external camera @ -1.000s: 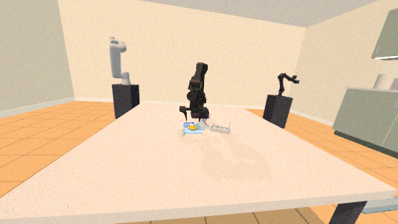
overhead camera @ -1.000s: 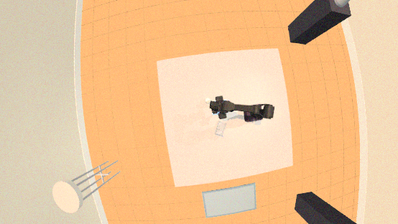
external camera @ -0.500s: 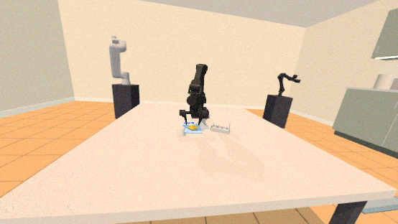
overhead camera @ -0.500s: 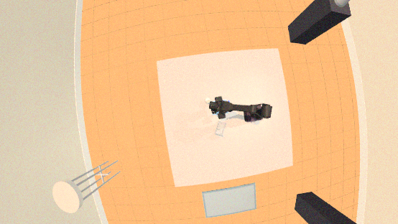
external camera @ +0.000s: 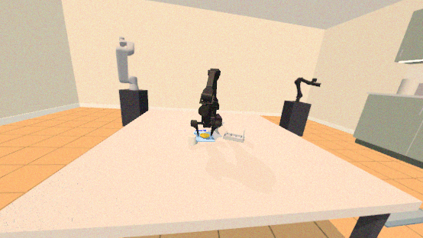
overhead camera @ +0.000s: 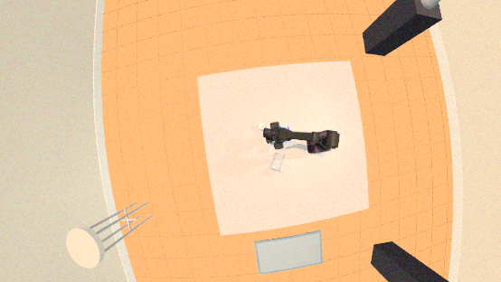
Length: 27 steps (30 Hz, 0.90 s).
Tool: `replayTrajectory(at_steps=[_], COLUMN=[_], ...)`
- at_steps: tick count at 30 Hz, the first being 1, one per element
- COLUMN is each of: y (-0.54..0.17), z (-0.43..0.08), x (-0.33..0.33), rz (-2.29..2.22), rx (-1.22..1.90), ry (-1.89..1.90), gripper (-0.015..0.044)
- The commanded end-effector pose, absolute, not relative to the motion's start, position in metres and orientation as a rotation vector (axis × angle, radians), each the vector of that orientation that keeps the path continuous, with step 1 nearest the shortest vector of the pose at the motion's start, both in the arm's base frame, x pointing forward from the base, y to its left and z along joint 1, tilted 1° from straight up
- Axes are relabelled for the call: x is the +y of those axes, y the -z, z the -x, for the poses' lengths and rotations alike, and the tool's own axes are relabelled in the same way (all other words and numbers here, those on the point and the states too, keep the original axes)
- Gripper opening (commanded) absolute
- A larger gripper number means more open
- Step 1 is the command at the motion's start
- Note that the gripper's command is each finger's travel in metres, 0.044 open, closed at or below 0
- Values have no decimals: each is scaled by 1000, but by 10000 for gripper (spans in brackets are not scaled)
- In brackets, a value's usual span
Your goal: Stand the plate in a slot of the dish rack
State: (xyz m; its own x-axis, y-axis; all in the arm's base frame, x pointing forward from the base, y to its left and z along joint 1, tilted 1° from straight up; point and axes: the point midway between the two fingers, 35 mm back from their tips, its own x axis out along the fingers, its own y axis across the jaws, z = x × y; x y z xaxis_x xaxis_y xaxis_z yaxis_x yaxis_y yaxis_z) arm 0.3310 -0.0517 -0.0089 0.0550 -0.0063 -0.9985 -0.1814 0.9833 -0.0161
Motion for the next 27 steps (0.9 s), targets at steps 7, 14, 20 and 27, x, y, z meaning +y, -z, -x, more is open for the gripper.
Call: replayTrajectory(at_steps=[7,14,20,27], y=[13,13,13,-11], z=[-331,-331,-331,-336], x=[-51,-51,-51,-52], rz=[149,149,149,149], rx=[1514,1514,1514,1514], ry=[-139,-139,-139,-139], gripper=[351,311,271,88])
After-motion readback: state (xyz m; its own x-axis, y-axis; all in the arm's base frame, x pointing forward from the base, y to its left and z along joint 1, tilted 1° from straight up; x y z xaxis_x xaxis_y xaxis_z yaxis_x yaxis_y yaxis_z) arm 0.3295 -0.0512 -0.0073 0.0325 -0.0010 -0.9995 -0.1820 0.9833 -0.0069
